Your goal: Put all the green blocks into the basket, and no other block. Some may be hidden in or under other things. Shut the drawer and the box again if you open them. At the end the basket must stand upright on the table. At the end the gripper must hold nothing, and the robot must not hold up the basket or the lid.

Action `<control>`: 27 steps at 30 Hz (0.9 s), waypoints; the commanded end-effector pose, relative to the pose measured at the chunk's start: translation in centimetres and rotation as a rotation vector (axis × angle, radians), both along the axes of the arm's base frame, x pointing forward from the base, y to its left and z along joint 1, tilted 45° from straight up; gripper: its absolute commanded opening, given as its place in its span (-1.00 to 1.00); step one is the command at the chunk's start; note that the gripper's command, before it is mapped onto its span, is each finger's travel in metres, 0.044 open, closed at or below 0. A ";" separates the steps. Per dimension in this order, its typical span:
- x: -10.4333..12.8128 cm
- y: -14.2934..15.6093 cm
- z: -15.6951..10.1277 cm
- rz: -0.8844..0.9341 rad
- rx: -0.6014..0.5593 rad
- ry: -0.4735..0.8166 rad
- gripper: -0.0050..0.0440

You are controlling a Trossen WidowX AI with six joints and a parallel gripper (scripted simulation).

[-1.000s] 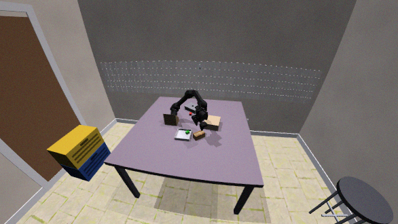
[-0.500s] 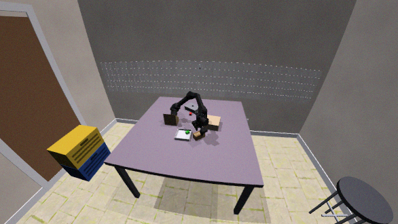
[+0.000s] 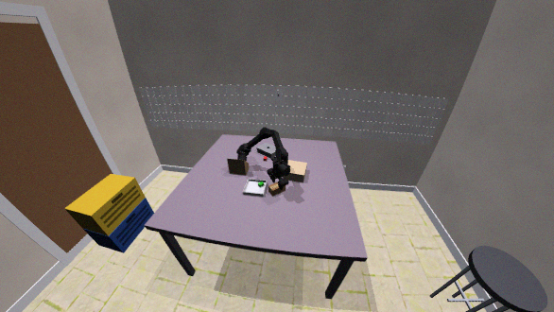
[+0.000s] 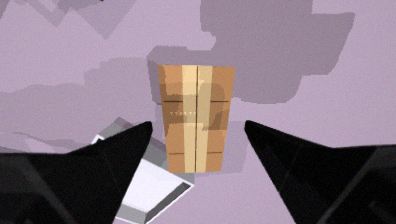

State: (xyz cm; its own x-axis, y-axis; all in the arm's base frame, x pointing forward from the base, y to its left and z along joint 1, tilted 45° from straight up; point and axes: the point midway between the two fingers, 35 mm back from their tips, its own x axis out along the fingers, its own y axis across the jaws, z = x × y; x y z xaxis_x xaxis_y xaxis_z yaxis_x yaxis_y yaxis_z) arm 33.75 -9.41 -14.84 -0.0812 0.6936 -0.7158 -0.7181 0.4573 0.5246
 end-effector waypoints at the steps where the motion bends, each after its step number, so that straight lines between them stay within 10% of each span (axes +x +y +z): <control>1: -0.4 0.9 -0.8 0.002 0.010 0.016 1.00; 27: -0.6 2.3 -2.2 0.002 0.010 0.016 1.00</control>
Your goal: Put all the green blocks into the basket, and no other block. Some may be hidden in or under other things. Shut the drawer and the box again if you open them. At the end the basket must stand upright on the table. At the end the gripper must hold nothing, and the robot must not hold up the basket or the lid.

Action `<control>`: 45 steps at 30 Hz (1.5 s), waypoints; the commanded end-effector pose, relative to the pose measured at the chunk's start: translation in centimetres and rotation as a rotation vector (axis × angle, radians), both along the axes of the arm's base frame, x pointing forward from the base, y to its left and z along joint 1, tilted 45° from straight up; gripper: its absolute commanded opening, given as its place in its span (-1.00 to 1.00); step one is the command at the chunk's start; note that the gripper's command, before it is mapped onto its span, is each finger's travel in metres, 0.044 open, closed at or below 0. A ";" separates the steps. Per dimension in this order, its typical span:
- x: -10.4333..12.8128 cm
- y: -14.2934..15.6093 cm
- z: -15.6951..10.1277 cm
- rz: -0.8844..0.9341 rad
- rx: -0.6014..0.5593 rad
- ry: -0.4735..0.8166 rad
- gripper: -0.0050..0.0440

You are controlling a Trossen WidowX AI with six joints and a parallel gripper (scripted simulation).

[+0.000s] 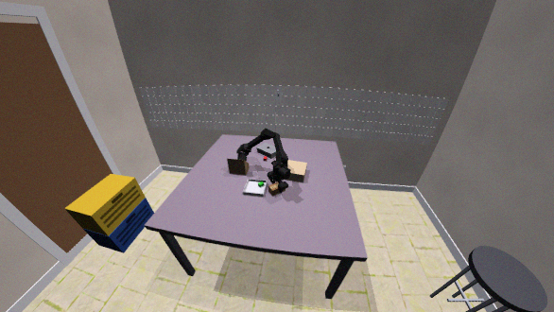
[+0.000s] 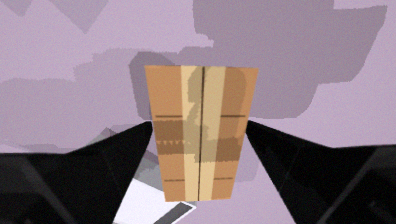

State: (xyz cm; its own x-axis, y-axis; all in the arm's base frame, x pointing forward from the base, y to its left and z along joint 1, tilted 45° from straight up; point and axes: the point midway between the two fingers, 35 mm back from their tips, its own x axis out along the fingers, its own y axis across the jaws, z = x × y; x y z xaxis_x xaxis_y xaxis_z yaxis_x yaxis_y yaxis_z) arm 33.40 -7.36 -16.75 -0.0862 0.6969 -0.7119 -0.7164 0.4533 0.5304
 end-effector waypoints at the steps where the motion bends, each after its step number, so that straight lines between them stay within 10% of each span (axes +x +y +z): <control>1: -0.3 0.2 -0.3 0.000 0.005 0.011 1.00; 5: -0.3 0.2 -0.3 0.000 0.005 0.011 1.00; 6: -0.3 0.2 -0.3 0.000 0.005 0.011 -0.80; 33: -0.1 -1.2 1.1 0.000 0.005 0.011 -0.80; 45: 0.5 -5.8 5.9 0.000 0.005 0.011 -0.80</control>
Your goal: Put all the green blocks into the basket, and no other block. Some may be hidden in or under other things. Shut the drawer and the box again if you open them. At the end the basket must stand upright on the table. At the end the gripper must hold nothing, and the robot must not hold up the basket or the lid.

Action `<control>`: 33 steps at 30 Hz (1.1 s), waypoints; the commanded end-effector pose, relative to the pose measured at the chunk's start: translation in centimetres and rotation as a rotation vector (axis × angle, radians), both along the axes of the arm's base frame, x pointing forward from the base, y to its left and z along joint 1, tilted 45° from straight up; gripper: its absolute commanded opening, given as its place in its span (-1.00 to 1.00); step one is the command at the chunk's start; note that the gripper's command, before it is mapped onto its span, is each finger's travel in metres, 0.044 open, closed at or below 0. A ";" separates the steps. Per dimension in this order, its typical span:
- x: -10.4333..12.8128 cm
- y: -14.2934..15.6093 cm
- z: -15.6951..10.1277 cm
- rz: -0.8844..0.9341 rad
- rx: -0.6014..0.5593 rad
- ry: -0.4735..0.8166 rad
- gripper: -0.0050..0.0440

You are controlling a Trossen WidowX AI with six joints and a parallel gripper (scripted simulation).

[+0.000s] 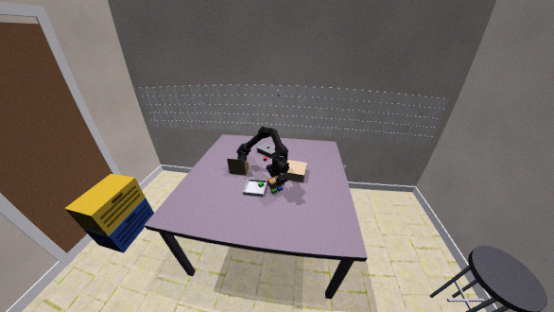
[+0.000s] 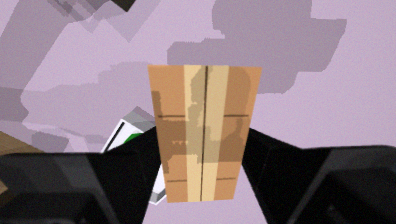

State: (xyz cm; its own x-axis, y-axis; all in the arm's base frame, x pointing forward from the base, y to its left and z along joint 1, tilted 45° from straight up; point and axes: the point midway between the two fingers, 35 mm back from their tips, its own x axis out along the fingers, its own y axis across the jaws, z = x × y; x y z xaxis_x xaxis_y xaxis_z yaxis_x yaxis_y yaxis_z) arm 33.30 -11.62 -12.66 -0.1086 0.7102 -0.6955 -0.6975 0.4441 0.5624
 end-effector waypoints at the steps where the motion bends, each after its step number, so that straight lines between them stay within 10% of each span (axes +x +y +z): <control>1: 0.7 -2.0 2.2 0.001 -0.014 -0.022 -0.80; 11: 1.0 -3.9 4.1 0.001 -0.014 -0.022 -0.80; 33: -11.2 -16.0 -6.2 -0.933 -0.146 0.920 -0.80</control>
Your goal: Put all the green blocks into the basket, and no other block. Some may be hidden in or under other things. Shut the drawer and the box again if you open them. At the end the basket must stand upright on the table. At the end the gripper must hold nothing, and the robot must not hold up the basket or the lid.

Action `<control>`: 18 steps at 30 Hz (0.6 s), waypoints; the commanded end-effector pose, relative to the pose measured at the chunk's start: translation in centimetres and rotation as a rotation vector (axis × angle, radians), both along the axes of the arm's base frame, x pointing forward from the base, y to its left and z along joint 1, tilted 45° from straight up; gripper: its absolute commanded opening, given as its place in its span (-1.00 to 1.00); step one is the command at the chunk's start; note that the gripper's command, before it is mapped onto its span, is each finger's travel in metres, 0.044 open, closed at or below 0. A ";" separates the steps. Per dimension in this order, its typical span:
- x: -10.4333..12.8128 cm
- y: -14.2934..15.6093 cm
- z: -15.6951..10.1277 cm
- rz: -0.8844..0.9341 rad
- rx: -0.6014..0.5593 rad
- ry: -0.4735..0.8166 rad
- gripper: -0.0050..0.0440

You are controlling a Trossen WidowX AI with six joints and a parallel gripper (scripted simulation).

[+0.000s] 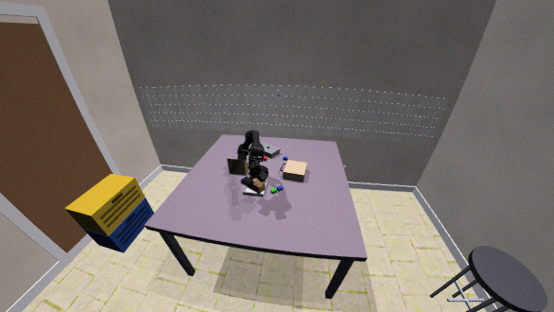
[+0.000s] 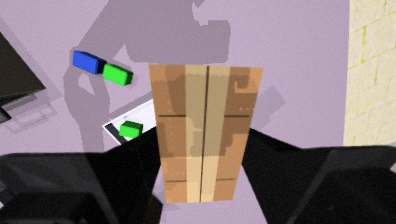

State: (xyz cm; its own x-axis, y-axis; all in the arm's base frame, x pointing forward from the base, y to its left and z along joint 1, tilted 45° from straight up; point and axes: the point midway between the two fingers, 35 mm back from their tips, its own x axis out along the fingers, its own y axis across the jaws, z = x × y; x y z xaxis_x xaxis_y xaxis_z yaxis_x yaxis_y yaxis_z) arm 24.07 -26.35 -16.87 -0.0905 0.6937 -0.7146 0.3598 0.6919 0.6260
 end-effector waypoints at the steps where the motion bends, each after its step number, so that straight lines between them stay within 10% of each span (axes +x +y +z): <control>1: -2.6 -1.8 -2.5 -0.166 -0.012 0.167 -0.80; 7: -2.9 -2.2 -2.8 -0.450 -0.049 0.446 -0.80; 18: -2.9 -2.2 -2.8 -0.467 -0.051 0.463 -0.80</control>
